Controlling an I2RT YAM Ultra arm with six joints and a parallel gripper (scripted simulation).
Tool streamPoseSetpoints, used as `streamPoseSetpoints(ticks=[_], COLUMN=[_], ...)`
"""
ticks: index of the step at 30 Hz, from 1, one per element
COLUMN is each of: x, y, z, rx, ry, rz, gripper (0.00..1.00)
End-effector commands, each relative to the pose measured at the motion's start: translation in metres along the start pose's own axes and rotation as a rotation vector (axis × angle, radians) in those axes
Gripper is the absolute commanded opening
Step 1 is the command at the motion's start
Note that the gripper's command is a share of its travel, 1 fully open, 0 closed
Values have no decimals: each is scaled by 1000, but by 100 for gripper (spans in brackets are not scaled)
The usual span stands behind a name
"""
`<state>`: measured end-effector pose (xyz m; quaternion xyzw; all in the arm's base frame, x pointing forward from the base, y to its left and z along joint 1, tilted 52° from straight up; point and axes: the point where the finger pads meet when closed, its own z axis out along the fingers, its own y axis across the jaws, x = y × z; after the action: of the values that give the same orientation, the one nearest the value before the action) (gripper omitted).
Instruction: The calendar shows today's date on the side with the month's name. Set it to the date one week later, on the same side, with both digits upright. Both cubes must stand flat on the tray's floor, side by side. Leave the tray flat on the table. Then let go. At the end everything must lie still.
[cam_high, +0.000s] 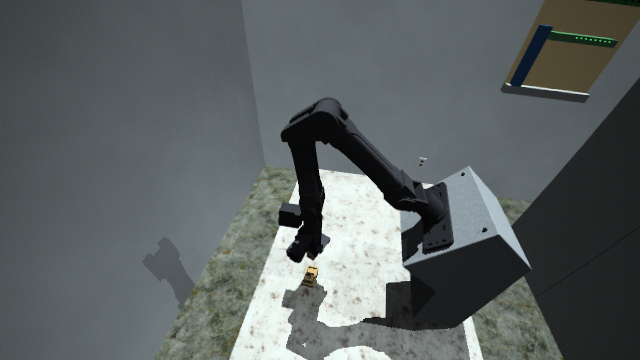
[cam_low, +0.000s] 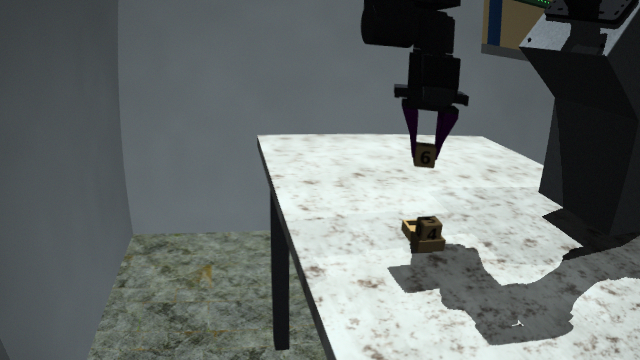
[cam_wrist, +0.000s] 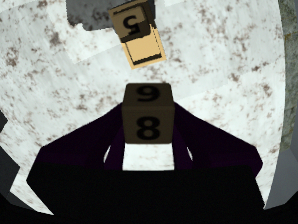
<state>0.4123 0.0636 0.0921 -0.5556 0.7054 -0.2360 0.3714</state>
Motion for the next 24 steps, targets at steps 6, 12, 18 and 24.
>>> streamPoseSetpoints(ticks=[6,12,18,24], x=[-13,-13,-13,-13], y=[3,3,3,3], z=[-4,-5,-5,-4], rx=[6,7,7,7], ry=[-2,-2,-2,-2], rz=[-294,-307,-307,-307], gripper=[26,26,26,26])
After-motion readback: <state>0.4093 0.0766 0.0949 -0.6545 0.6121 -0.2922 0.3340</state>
